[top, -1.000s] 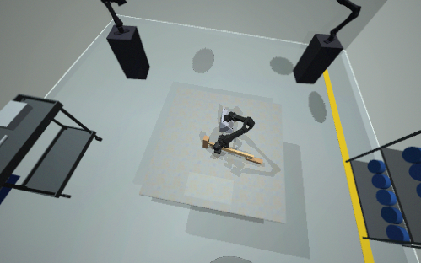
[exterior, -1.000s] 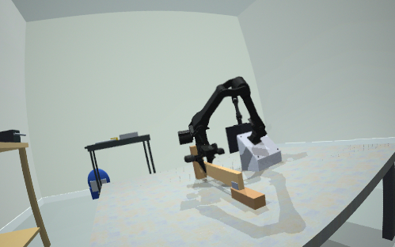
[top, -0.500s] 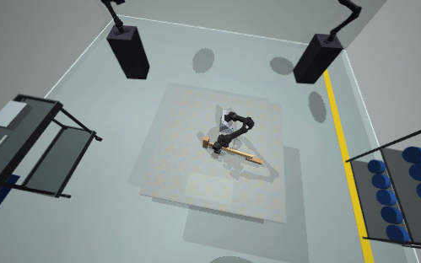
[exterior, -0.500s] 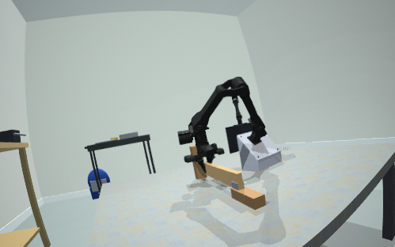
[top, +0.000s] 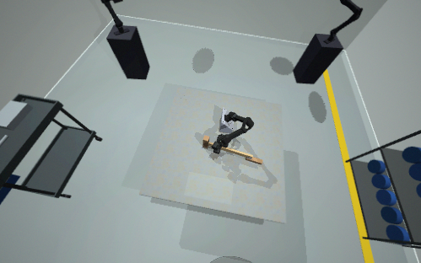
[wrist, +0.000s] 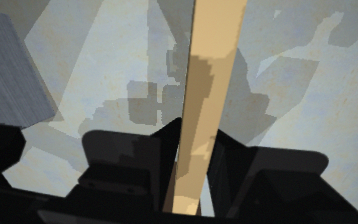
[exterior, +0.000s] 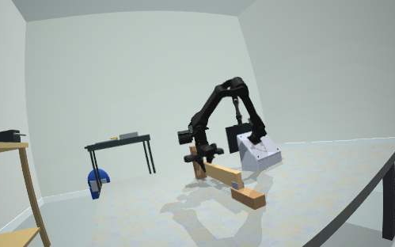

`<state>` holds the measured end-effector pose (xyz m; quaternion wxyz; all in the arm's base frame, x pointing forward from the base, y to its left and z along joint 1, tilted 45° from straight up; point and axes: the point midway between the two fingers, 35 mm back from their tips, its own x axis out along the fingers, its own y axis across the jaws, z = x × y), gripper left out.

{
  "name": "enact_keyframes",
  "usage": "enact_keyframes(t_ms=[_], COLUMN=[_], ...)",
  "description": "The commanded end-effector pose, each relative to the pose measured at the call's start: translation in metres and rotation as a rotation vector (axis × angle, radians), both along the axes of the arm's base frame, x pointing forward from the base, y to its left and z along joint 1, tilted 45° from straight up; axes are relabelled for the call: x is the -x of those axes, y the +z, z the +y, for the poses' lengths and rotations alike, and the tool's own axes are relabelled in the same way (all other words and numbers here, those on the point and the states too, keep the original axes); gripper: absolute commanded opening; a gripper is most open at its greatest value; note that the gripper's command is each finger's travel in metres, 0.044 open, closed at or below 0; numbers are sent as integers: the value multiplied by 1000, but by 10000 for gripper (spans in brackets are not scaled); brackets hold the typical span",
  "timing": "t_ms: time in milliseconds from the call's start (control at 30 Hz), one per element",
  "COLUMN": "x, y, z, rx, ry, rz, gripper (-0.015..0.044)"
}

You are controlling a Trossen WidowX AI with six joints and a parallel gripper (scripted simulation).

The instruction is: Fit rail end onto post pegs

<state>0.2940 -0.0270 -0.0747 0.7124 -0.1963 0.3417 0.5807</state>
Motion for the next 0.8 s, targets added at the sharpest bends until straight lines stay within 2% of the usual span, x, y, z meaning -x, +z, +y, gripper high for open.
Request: enact_keyframes(t_ms=[0,600,767], x=[-1,1,1], y=[0,-4,-3], z=[-3,-8,-3], rx=[4,4,-1], ry=[-3,-3,1], rz=[-6,-6,1], gripper=[0,0,131])
